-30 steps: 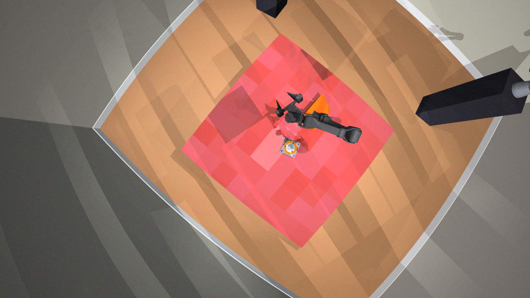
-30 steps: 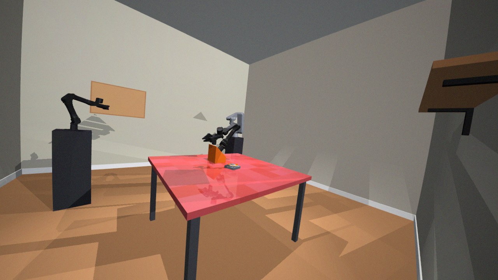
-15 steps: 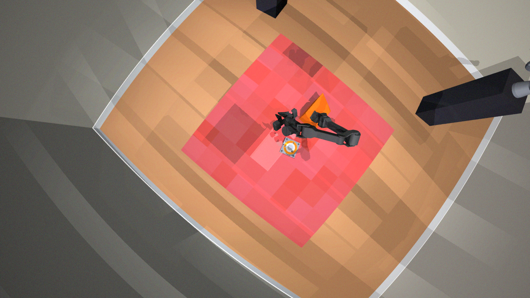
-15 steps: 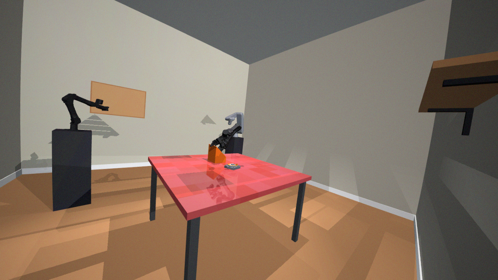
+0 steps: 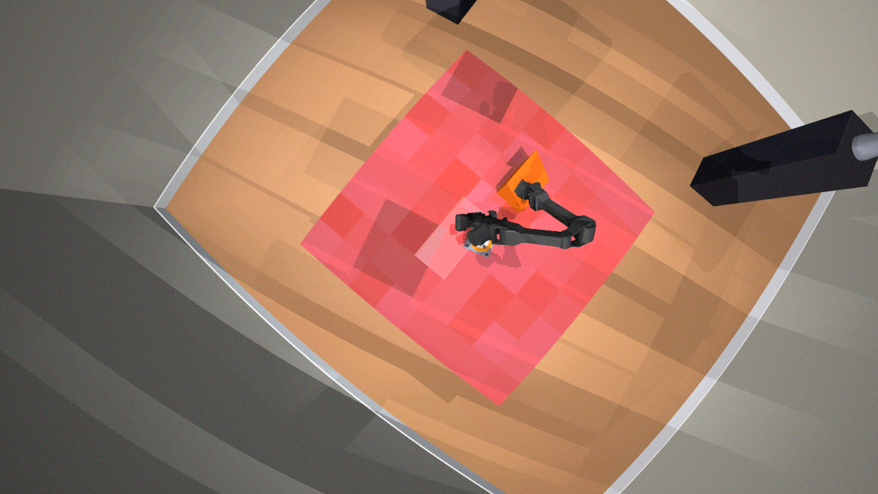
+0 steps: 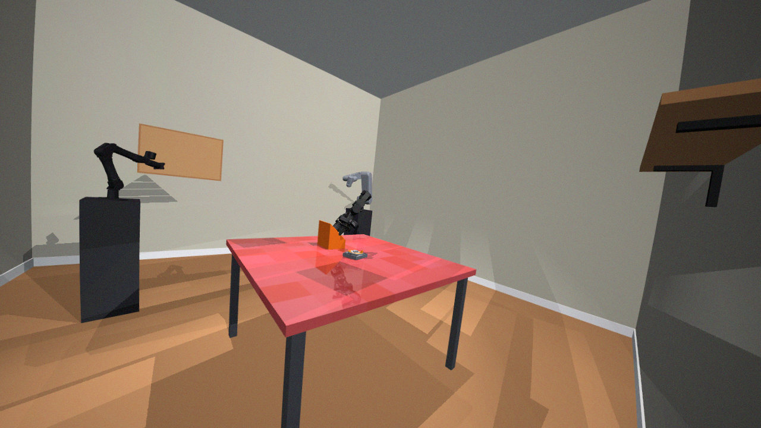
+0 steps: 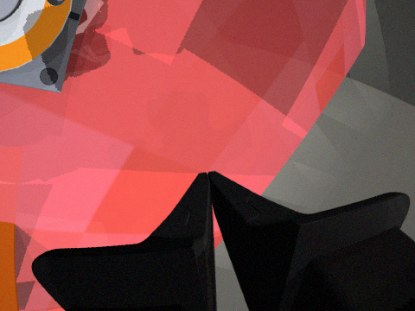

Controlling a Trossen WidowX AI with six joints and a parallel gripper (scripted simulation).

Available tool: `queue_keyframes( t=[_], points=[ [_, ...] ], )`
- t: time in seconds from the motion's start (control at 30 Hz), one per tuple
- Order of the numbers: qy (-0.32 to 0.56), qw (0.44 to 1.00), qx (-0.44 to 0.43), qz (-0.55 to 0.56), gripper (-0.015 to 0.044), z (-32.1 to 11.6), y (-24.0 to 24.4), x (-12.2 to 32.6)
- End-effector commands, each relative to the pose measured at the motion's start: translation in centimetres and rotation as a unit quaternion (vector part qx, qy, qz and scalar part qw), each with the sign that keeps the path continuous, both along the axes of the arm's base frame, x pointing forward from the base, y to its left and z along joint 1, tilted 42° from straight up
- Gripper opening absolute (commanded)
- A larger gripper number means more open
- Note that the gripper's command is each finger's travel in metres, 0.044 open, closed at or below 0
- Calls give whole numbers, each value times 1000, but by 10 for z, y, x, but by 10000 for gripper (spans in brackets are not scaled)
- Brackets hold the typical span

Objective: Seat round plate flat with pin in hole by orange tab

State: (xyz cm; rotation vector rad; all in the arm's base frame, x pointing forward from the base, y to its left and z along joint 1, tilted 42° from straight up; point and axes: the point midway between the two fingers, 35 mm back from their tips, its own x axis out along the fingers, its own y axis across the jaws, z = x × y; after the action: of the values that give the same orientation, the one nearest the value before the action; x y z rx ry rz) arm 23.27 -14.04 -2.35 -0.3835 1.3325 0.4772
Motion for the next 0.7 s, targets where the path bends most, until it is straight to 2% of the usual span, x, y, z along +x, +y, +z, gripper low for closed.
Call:
queue_keyframes(
  t=[0.0,0.3,0.43,0.67],
  points=[
    [14,979,154,-135,0,24,66,35],
    [101,915,293,-260,0,55,134,54],
    [141,886,328,-296,0,66,156,53],
    [144,884,331,-299,0,67,158,53]
  ],
)
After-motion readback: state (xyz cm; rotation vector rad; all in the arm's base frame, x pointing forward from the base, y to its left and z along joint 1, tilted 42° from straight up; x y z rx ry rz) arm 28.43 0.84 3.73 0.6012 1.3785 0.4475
